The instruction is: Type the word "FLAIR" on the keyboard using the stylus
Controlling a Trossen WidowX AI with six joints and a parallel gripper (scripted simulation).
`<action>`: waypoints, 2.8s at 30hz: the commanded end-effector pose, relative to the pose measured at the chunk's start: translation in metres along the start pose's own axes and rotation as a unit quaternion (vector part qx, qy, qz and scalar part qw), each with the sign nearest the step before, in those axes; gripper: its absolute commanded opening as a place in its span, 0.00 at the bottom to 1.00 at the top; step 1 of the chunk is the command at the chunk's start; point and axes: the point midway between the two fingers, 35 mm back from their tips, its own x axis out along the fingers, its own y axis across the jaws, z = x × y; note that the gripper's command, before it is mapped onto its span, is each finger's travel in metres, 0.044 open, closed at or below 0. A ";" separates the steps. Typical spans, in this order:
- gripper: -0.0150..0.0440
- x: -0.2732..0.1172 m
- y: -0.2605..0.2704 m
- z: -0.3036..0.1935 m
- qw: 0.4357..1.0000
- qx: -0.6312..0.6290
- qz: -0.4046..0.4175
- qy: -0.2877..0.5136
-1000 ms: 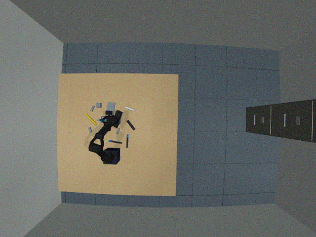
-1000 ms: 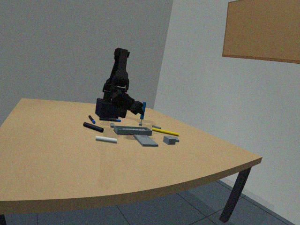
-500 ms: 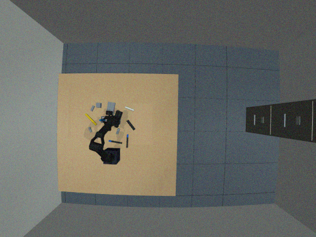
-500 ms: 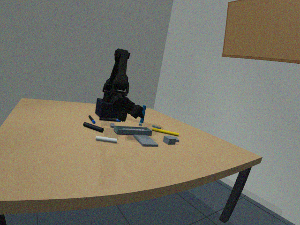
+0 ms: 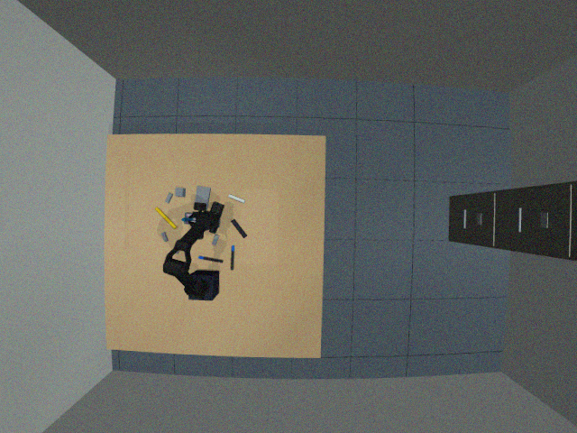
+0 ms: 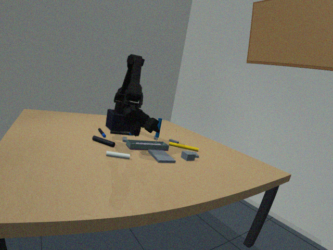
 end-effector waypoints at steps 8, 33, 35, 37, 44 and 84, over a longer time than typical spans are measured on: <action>0.39 0.003 -0.001 0.005 1.000 0.005 -0.001 0.001; 0.39 0.008 -0.001 0.013 1.000 0.005 -0.001 0.001; 0.39 0.008 -0.001 0.014 1.000 0.005 -0.001 0.001; 0.39 0.009 -0.001 0.015 1.000 0.005 -0.001 0.001; 0.39 0.009 -0.001 0.015 1.000 0.005 -0.001 0.001; 0.25 -0.024 0.017 -0.013 1.000 0.003 0.001 0.000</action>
